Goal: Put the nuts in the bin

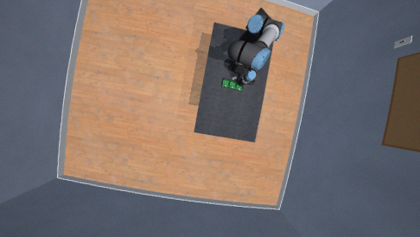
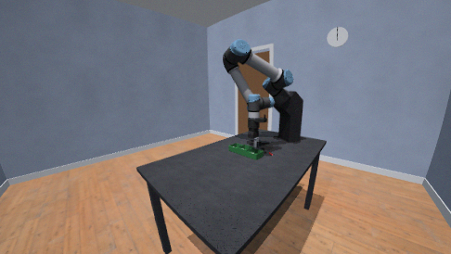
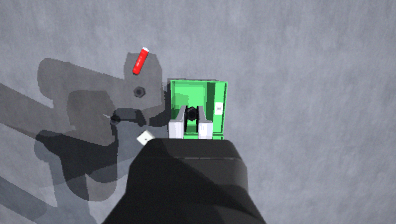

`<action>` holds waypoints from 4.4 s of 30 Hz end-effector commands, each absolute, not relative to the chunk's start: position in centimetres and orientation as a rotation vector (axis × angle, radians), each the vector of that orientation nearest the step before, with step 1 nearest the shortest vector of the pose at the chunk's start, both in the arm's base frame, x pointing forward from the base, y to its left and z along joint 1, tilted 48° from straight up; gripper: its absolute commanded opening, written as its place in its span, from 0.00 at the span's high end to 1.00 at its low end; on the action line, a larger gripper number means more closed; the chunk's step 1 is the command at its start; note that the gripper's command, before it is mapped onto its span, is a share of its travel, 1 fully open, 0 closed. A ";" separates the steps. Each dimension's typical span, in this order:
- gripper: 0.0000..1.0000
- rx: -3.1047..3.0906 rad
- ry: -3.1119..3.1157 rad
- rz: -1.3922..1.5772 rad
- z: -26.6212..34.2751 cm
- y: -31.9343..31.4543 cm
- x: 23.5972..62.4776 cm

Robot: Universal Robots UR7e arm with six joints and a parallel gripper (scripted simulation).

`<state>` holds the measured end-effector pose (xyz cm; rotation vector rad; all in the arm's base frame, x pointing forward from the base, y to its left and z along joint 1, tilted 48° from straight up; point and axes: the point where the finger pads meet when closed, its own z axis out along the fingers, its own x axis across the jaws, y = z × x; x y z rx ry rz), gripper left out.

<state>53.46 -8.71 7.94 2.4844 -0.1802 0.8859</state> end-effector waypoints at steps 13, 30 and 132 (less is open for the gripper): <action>0.66 2.482 -0.175 0.889 7.4 -9.4 54.4; 0.66 2.482 -0.175 0.889 5.3 -10.9 56.1; 0.36 2.500 -0.776 1.007 1.6 -11.6 43.0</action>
